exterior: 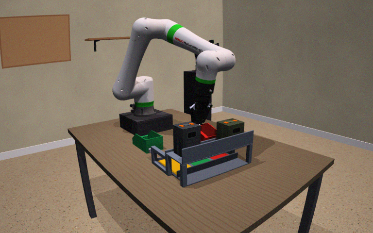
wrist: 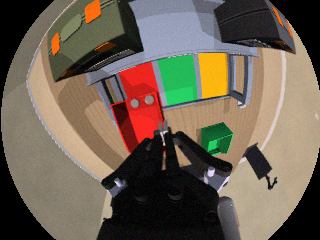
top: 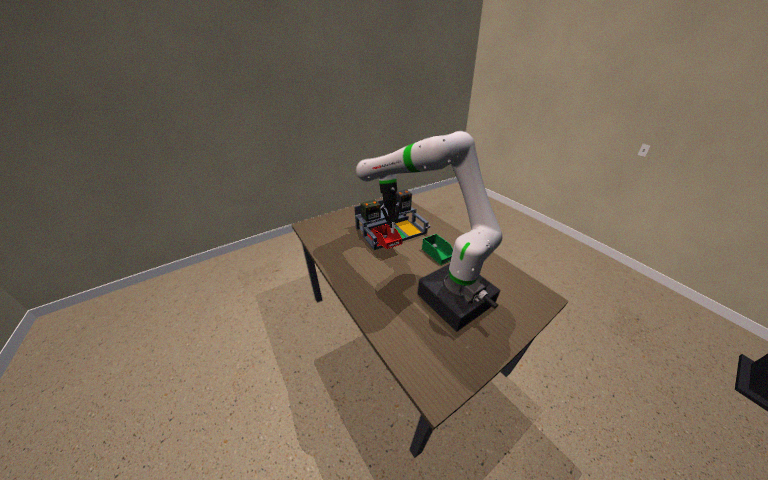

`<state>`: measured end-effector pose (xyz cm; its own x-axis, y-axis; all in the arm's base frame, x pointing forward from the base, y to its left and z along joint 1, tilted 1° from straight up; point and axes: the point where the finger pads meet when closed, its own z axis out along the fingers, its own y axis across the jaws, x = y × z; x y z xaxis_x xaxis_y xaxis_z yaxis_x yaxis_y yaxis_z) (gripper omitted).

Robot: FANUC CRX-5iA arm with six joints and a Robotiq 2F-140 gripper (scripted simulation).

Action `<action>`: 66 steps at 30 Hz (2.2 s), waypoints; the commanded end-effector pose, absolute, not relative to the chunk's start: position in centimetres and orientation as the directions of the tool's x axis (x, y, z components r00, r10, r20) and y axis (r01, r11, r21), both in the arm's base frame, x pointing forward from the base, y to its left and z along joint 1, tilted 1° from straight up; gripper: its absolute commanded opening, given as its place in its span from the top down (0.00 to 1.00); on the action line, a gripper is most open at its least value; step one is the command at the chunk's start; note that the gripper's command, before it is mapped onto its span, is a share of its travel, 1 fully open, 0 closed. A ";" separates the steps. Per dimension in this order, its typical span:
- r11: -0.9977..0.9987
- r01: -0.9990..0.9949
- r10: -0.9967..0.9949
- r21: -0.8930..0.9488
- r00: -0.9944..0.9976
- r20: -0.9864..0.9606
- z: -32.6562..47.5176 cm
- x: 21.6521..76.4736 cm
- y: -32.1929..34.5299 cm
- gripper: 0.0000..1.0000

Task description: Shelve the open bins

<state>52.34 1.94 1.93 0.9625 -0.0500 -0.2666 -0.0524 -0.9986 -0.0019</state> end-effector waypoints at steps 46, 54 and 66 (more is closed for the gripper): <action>-0.999 -0.052 -0.050 -0.002 0.963 -0.266 1.9 53.8 1.9 1.00; -0.999 -0.052 -0.050 -0.002 0.963 -0.266 1.9 53.8 1.9 1.00; -0.999 -0.052 -0.050 -0.002 0.963 -0.266 1.9 53.8 1.9 1.00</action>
<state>53.78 1.86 1.90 0.9625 -0.0500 -0.2666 -0.0524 -0.9986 -0.0019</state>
